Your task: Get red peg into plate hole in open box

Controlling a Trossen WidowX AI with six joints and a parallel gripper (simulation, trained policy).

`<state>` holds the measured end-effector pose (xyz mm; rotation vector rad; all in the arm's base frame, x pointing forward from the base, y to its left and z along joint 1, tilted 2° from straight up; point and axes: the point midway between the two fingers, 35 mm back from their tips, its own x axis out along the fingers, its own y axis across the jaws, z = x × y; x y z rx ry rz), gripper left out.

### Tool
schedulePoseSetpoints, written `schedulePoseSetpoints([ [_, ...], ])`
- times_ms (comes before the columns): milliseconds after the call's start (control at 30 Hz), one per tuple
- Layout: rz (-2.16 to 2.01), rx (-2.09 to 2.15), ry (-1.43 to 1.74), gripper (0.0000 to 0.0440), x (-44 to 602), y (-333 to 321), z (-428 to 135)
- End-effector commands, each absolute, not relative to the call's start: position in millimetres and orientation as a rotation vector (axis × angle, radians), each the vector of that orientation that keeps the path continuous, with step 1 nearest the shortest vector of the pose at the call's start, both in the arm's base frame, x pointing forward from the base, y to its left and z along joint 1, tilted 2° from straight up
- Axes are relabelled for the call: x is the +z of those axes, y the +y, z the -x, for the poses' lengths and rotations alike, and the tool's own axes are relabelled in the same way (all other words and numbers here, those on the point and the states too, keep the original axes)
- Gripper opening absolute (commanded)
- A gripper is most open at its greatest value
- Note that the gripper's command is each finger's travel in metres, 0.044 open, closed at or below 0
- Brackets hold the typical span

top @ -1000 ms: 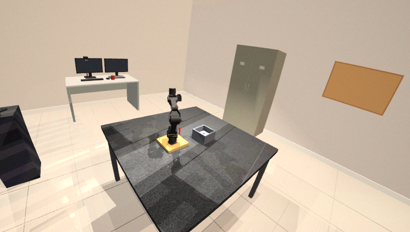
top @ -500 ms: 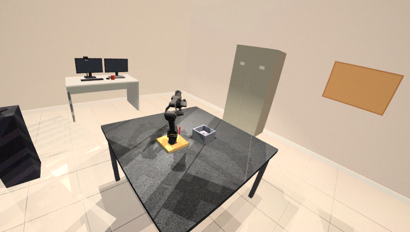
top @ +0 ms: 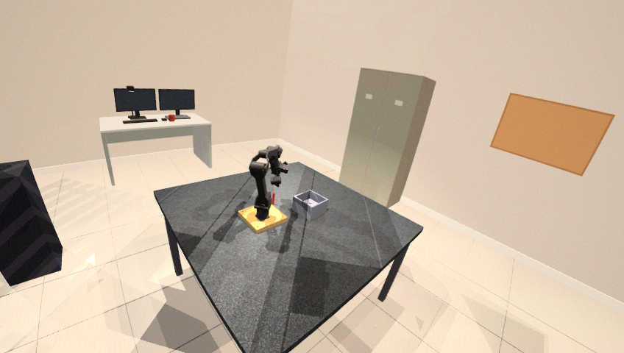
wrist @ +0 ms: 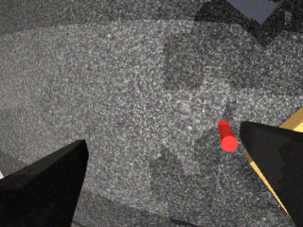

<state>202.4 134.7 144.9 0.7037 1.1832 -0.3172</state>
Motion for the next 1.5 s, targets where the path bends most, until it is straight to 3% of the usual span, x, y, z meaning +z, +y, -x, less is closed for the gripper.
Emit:
schedulePoseSetpoints([
  [0, -0.679, -0.419, 1.244, 0.0440, 129, 124, -194],
  [800, -0.764, -0.665, 1.310, 0.0429, 28, 113, -176],
  [933, -0.790, -0.692, 1.319, 0.0349, 19, 112, -173],
  [1367, -0.828, -0.716, 1.411, 0.0009, 16, 113, -168],
  [1467, -0.821, -0.703, 1.393, 0.0000, 22, 111, -172],
])
